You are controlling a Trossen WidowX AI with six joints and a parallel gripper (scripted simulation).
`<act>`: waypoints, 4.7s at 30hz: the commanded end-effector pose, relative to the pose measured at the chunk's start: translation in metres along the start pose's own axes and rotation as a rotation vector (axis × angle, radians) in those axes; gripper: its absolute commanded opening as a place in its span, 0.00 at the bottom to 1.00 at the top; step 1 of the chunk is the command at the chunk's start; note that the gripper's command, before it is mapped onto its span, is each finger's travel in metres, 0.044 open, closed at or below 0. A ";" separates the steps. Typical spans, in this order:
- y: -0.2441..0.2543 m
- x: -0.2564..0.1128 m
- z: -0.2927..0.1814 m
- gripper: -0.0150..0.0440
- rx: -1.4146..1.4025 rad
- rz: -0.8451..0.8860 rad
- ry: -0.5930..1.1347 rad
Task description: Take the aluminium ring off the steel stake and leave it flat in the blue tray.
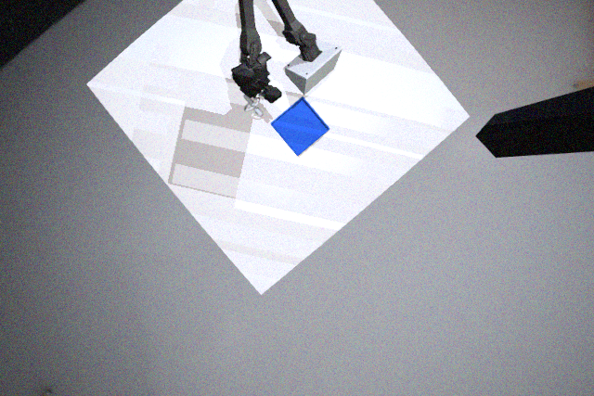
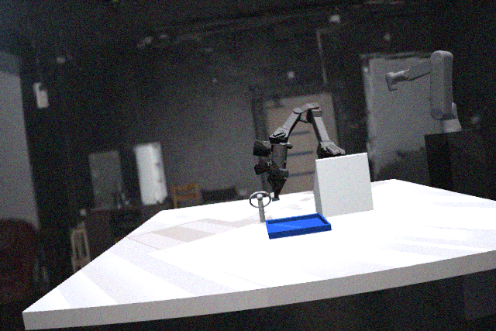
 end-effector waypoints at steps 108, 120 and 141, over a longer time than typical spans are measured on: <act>-0.071 -0.031 -0.003 0.25 0.017 0.081 -0.028; -0.070 -0.044 0.003 0.25 0.018 0.084 -0.027; -0.062 -0.076 0.012 0.25 0.018 0.086 -0.026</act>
Point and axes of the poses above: the point midway between the two fingers, 35 mm back from their tips, its own x axis out along the fingers, its own y axis across the jaws, z = x × y, the point moved 4 cm from there along -x, back along the fingers, and after that the axes turned 4 degrees about -x, right-handed, at the moved point
